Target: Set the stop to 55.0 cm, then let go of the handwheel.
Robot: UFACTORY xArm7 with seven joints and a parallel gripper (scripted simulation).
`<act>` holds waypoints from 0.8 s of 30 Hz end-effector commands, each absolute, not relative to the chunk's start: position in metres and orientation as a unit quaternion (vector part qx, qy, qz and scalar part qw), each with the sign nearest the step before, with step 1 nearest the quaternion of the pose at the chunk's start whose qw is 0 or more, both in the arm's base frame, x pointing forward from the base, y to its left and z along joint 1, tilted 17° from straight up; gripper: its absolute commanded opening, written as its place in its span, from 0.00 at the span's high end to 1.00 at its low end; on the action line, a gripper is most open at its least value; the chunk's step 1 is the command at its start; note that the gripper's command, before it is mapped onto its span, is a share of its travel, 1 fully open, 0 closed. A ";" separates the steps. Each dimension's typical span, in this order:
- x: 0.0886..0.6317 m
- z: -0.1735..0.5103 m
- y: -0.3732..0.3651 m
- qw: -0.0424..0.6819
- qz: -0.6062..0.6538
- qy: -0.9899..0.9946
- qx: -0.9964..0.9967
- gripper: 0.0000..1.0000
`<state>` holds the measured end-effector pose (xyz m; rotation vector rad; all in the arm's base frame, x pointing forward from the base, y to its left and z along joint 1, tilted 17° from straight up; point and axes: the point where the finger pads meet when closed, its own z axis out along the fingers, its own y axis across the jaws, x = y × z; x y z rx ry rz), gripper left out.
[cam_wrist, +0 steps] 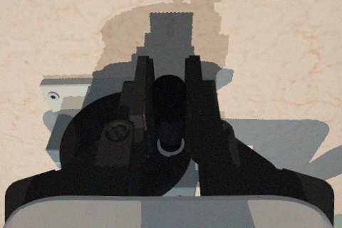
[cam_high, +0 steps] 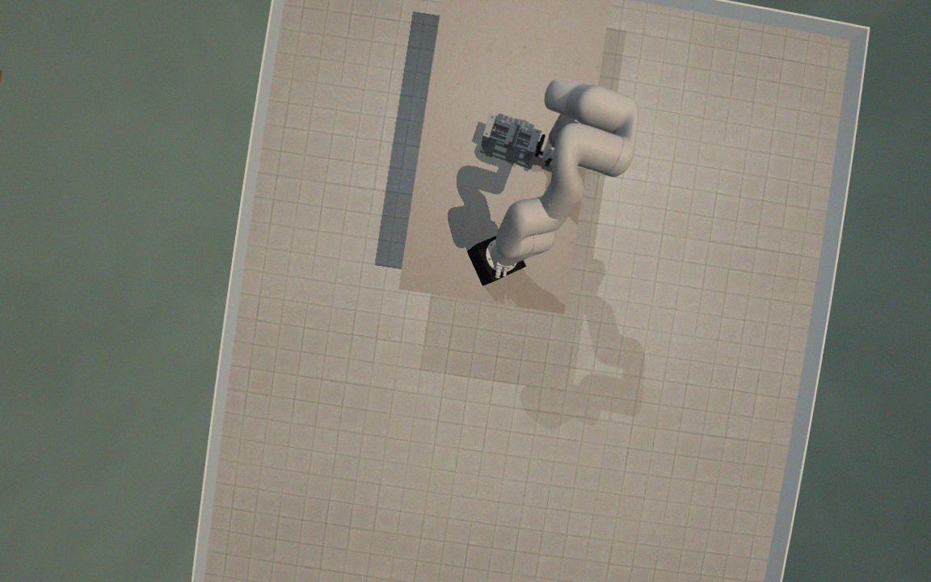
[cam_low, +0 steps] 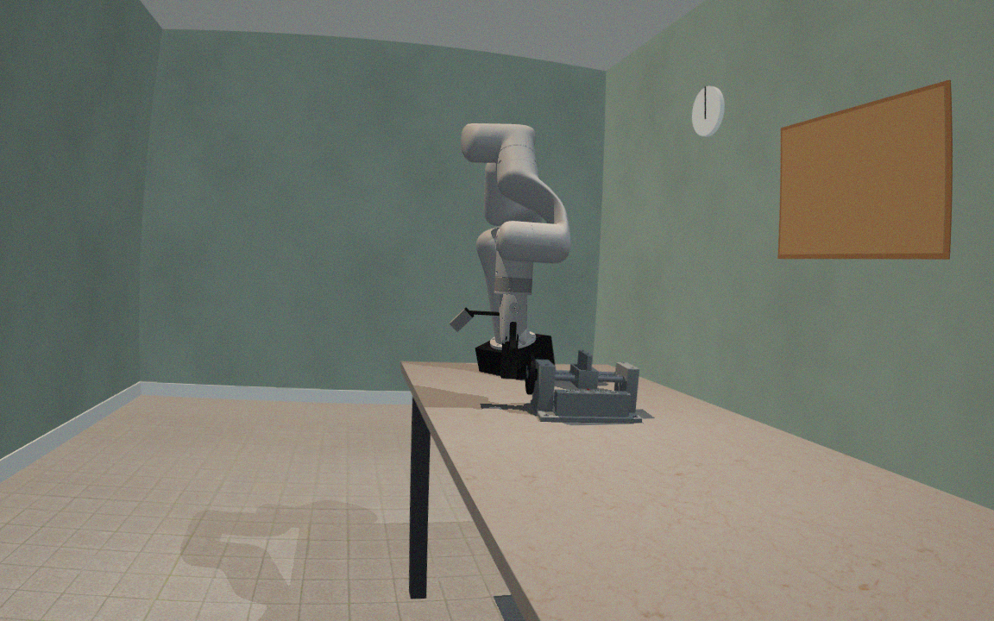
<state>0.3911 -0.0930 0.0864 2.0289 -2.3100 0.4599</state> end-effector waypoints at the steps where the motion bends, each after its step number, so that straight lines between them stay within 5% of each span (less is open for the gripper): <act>1: 0.393 0.095 -0.091 0.016 0.148 -0.743 0.653 0.94; 24: 0.419 0.114 -0.091 0.016 0.148 -0.743 0.653 0.94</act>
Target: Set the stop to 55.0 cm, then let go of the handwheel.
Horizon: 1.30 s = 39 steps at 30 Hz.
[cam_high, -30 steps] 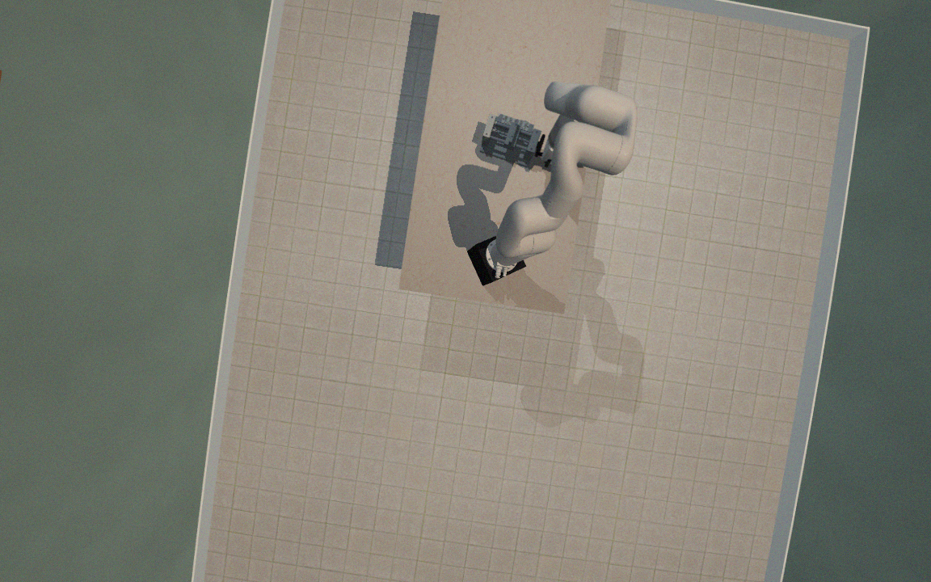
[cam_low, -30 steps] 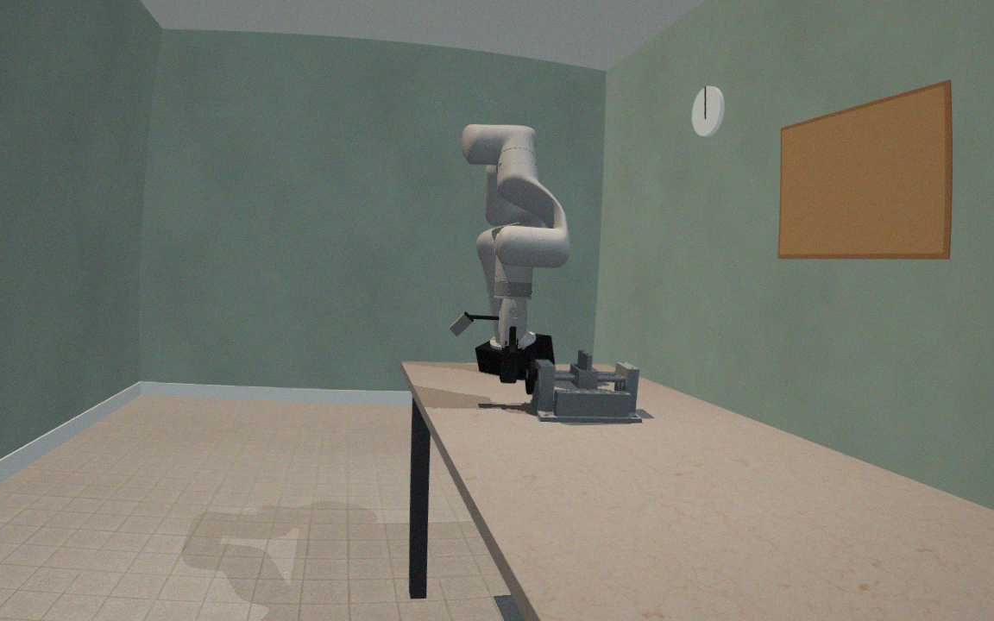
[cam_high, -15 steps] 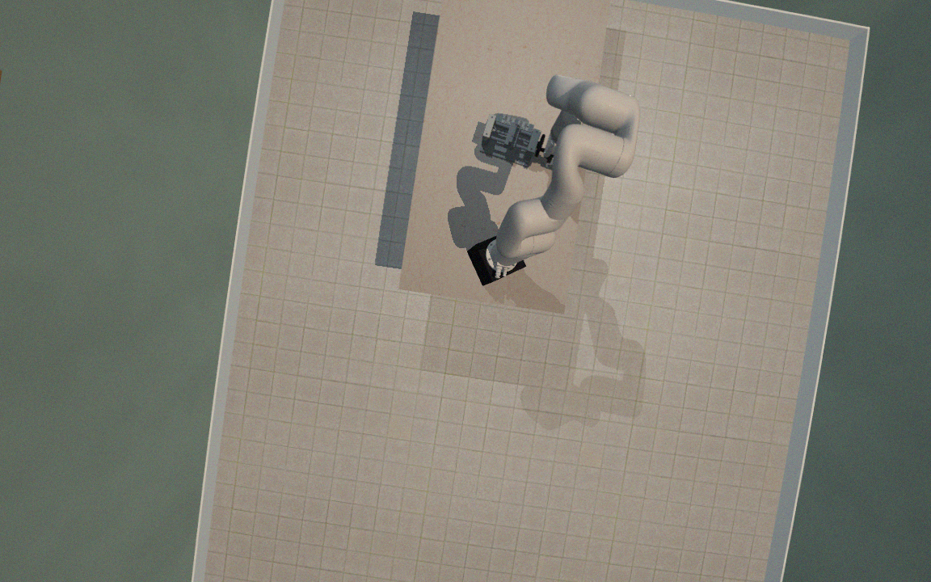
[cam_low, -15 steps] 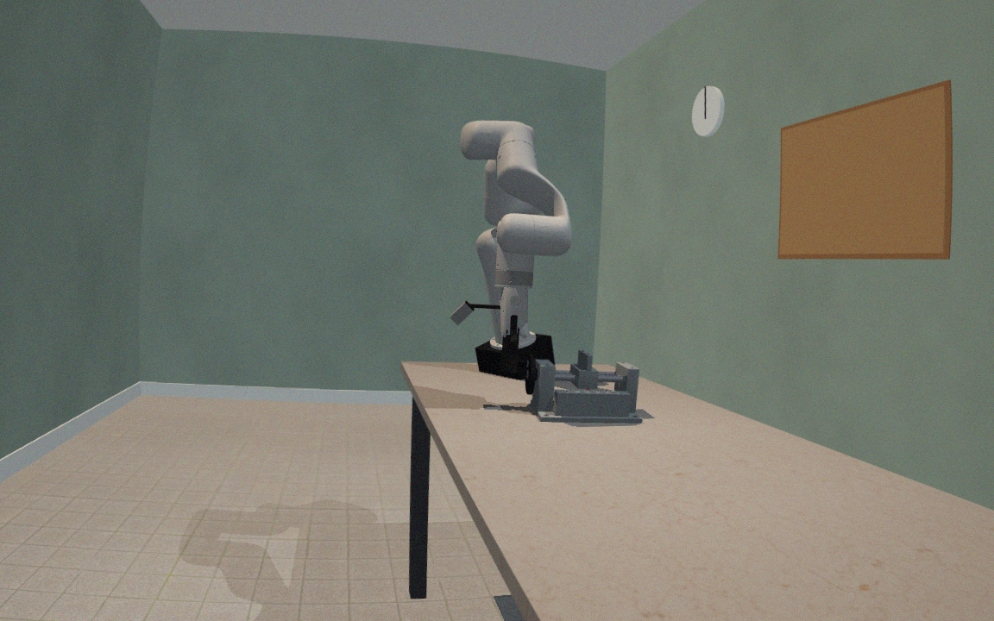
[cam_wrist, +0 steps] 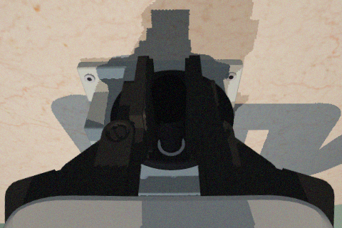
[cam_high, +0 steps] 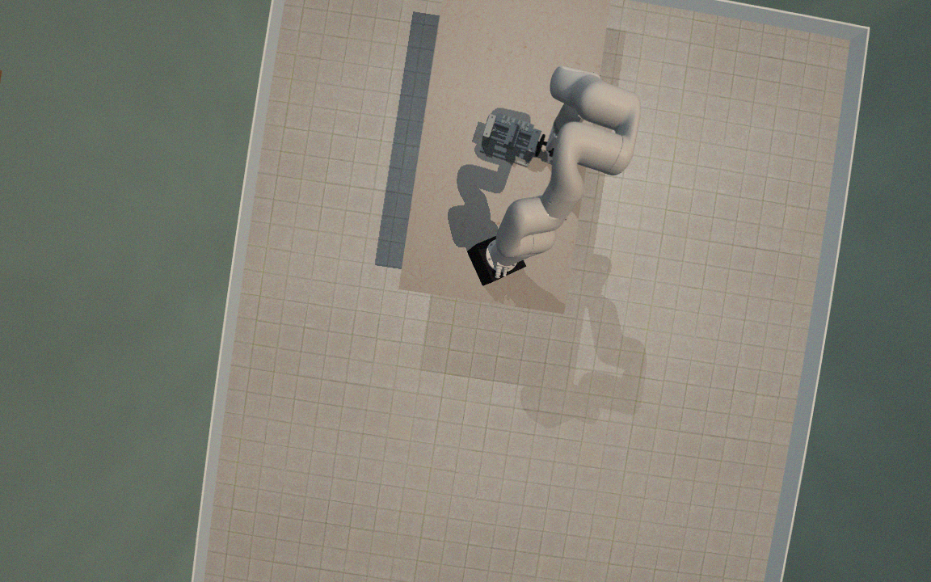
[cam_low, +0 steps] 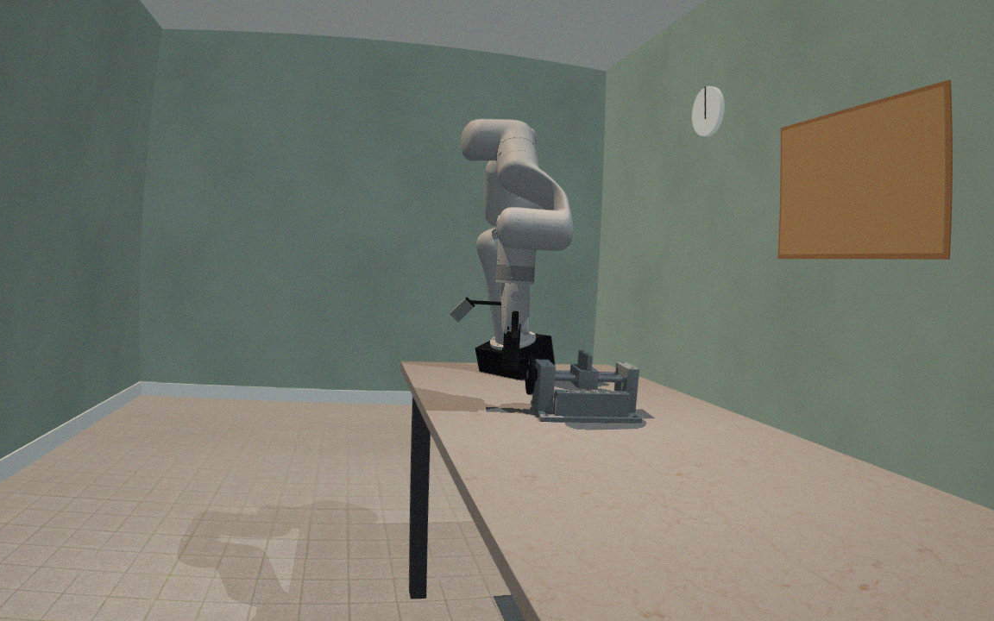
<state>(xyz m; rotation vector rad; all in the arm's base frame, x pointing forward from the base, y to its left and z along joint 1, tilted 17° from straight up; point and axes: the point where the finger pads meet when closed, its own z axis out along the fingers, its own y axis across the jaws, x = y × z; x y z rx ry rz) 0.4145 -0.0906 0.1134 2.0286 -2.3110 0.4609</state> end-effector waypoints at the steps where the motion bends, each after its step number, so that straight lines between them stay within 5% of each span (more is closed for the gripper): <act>1: 0.421 0.114 -0.091 0.016 0.148 -0.743 0.653 0.94; 39: 0.429 0.062 -0.104 0.016 0.148 -0.743 0.653 0.94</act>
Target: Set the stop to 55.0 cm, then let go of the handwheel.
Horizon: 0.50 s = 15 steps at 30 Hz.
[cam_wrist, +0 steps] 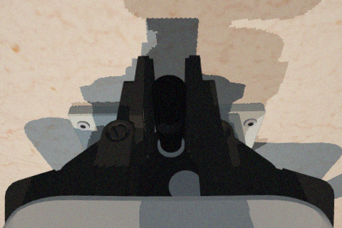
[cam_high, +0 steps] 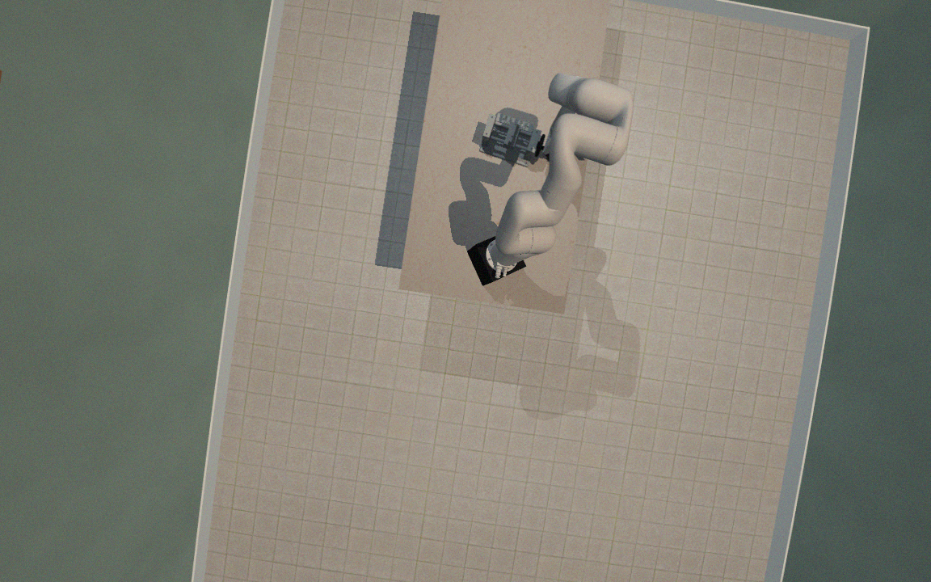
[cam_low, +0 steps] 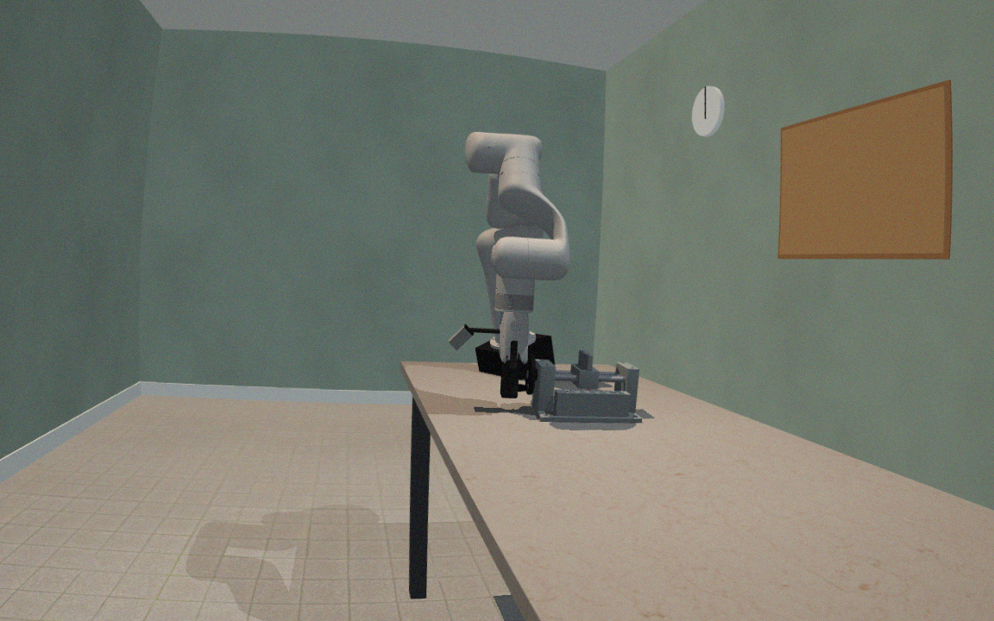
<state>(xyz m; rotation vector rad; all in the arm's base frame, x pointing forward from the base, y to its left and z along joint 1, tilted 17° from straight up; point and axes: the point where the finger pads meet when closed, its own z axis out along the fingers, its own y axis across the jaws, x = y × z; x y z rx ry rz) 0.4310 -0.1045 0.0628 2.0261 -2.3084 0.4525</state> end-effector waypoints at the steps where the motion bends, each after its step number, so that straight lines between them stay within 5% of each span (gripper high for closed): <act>1: 0.429 0.062 -0.104 0.016 0.148 -0.743 0.653 0.94; 15: 0.409 0.061 -0.101 0.016 0.148 -0.743 0.653 0.94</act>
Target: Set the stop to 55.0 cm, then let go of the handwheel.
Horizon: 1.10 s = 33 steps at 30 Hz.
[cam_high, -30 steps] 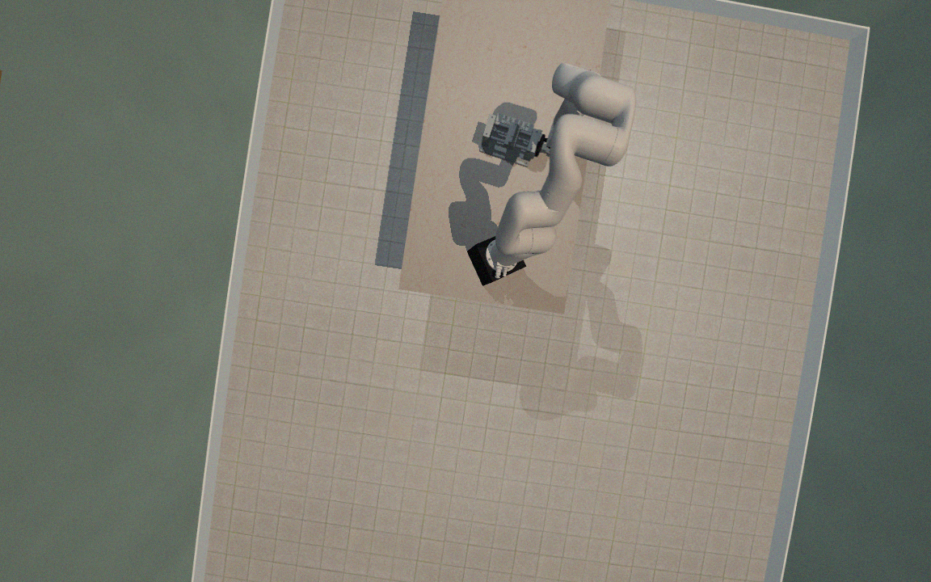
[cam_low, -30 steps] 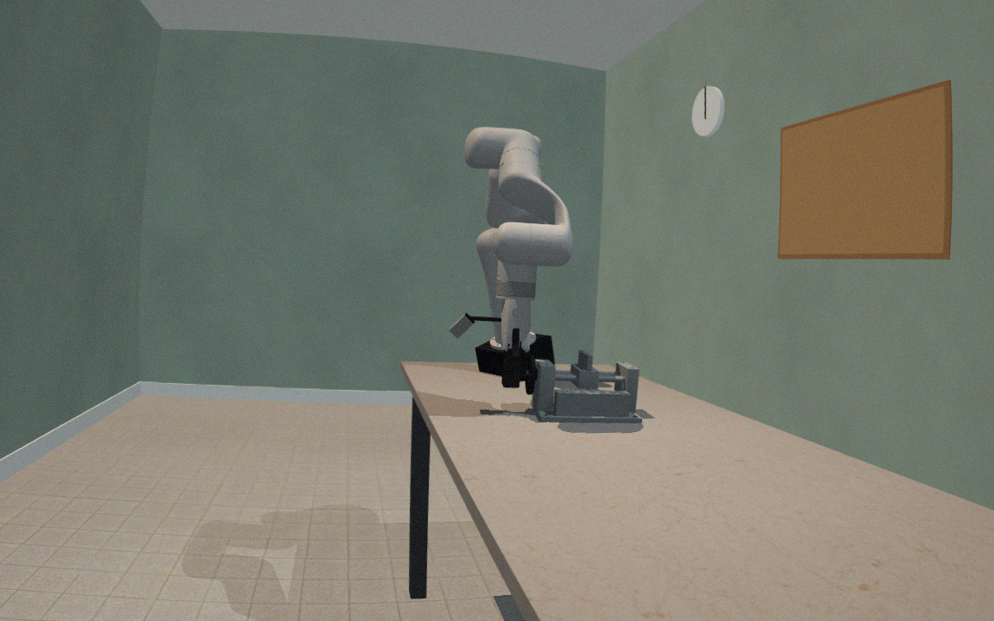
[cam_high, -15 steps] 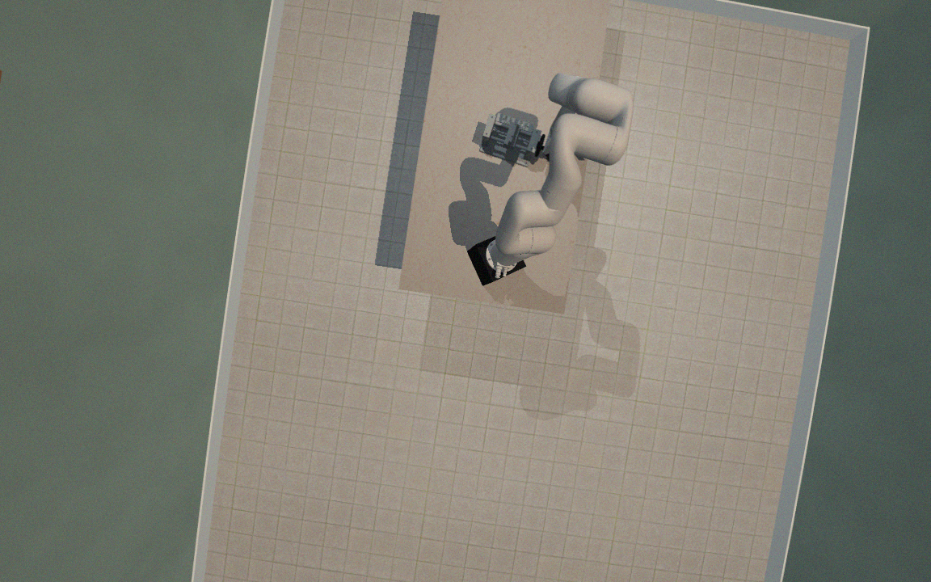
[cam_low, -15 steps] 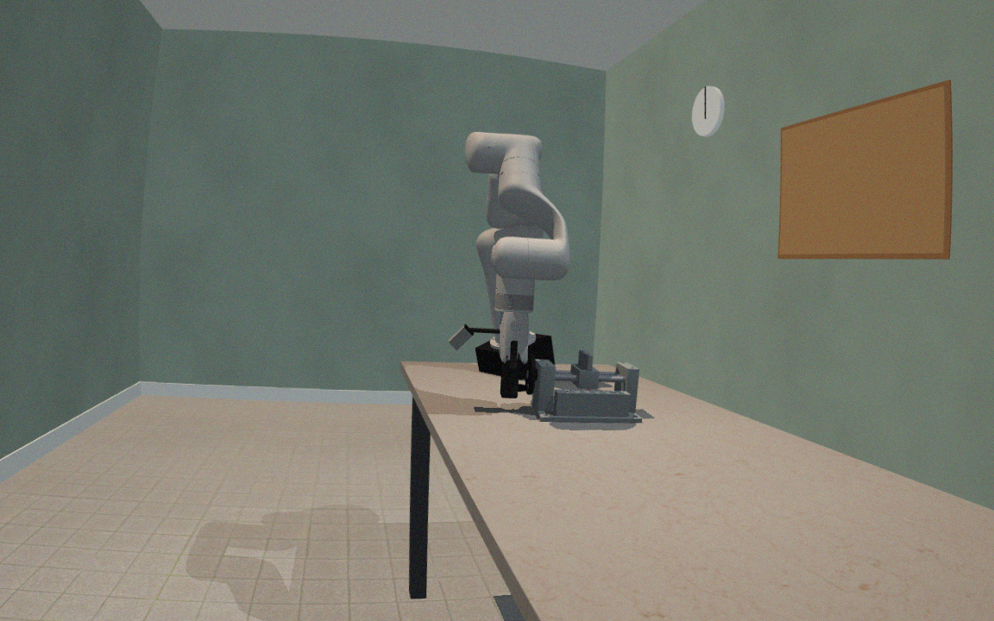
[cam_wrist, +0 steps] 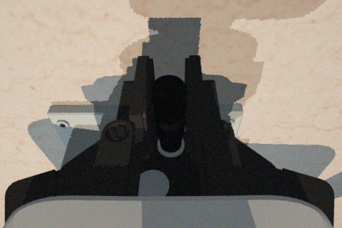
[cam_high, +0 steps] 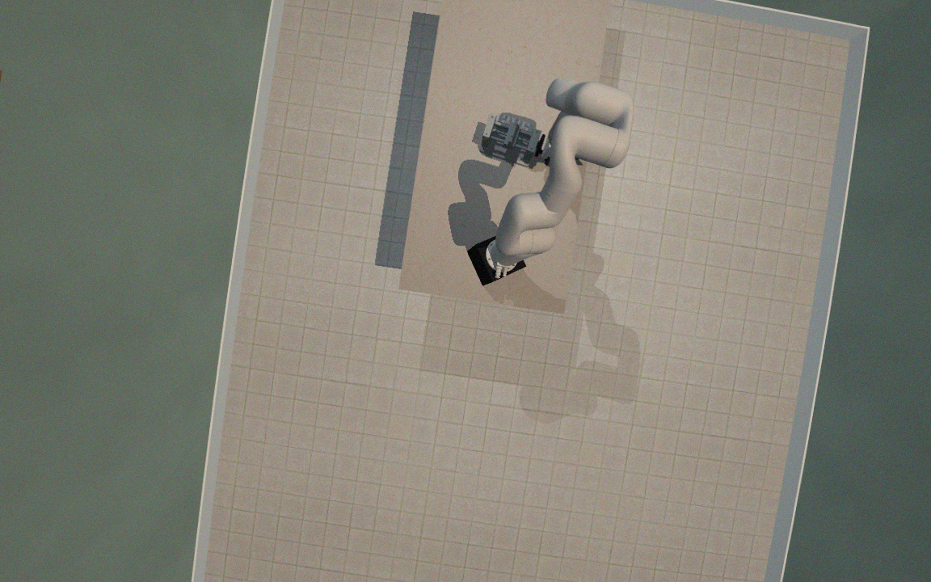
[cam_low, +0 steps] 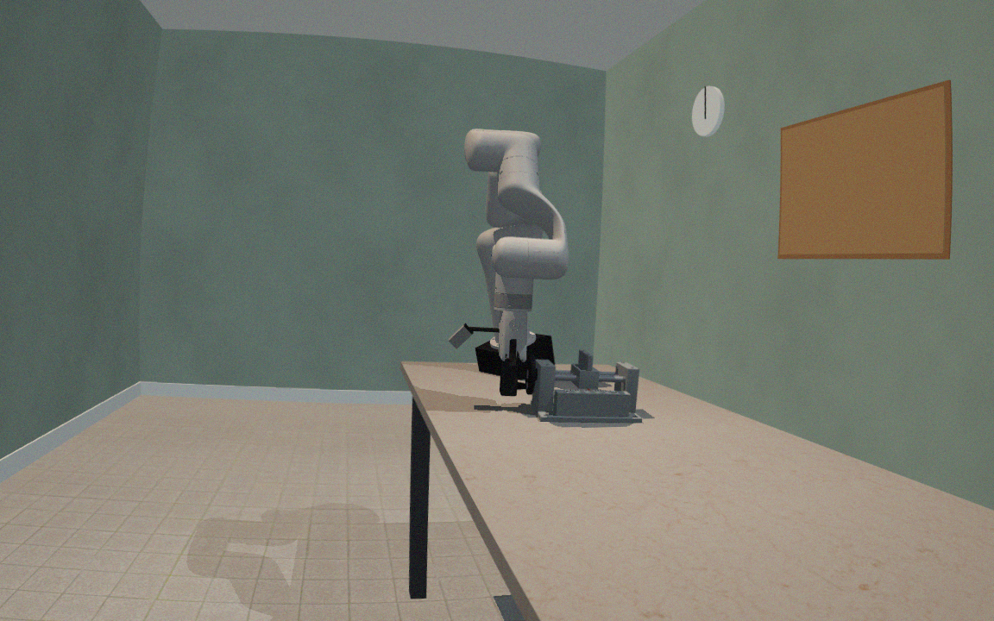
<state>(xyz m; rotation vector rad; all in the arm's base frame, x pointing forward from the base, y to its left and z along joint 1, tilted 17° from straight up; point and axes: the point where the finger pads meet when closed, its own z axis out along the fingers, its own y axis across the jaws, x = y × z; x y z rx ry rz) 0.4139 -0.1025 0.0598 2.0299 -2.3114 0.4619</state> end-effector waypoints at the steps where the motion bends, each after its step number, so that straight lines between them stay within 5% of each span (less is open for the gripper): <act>1: 0.407 0.062 -0.101 0.016 0.148 -0.743 0.653 0.94; 33: 0.404 0.109 -0.090 0.016 0.148 -0.743 0.653 0.94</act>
